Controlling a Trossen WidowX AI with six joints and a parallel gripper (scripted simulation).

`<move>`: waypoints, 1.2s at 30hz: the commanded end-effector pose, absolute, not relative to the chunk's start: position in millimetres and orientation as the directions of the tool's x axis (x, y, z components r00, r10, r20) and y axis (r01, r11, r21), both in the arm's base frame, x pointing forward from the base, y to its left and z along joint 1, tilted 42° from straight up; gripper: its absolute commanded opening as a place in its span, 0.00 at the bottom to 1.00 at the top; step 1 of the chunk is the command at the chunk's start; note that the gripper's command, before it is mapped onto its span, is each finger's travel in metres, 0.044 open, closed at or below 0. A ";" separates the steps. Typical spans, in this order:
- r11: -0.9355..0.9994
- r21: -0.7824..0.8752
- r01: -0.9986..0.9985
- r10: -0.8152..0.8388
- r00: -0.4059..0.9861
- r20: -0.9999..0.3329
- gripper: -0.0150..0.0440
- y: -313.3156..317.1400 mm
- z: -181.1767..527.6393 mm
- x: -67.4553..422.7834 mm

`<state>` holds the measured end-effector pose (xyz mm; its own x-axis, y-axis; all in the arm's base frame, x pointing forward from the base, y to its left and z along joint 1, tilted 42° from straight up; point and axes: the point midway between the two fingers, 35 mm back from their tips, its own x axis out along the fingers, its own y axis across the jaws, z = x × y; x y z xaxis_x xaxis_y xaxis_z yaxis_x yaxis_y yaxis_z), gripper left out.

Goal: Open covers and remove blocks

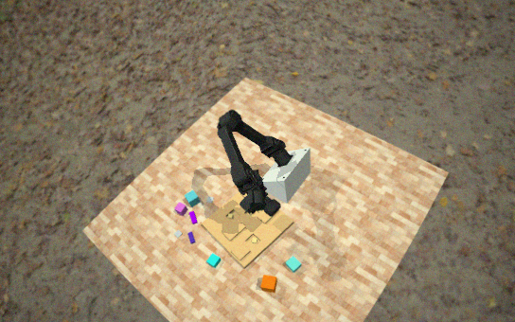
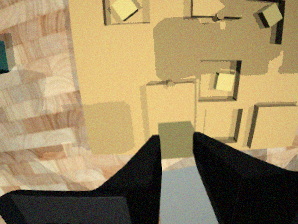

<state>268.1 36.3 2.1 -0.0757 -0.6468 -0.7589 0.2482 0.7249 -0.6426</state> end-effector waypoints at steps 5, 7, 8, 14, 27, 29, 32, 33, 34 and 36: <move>0.728 -0.637 0.253 -0.642 -0.074 -0.763 0.39 58.9 -14.0 285.8; 0.728 -0.636 0.253 -0.642 -0.073 -0.764 0.39 64.0 -18.5 289.5; 0.729 -0.636 0.254 -0.641 -0.073 -0.764 0.39 66.5 -20.7 291.3; 0.729 -0.635 0.254 -0.641 -0.073 -0.764 0.39 81.8 -35.2 301.1; 0.729 -0.634 0.256 -0.640 -0.072 -0.765 0.39 113.7 -70.2 316.5; 0.729 -0.634 0.256 -0.640 -0.072 -0.765 0.39 118.4 -76.0 318.1; 0.729 -0.634 0.257 -0.640 -0.072 -0.765 0.39 125.3 -84.8 320.3; 0.729 -0.634 0.257 -0.640 -0.072 -0.765 0.39 127.5 -87.8 320.9; 0.729 -0.634 0.257 -0.640 -0.072 -0.765 0.39 129.8 -90.8 321.4; 0.729 -0.635 0.257 -0.640 -0.071 -0.765 0.39 134.3 -96.9 322.4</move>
<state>320.5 124.8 -87.6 -0.0727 -0.6436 -0.7619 0.2523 0.7272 -0.6383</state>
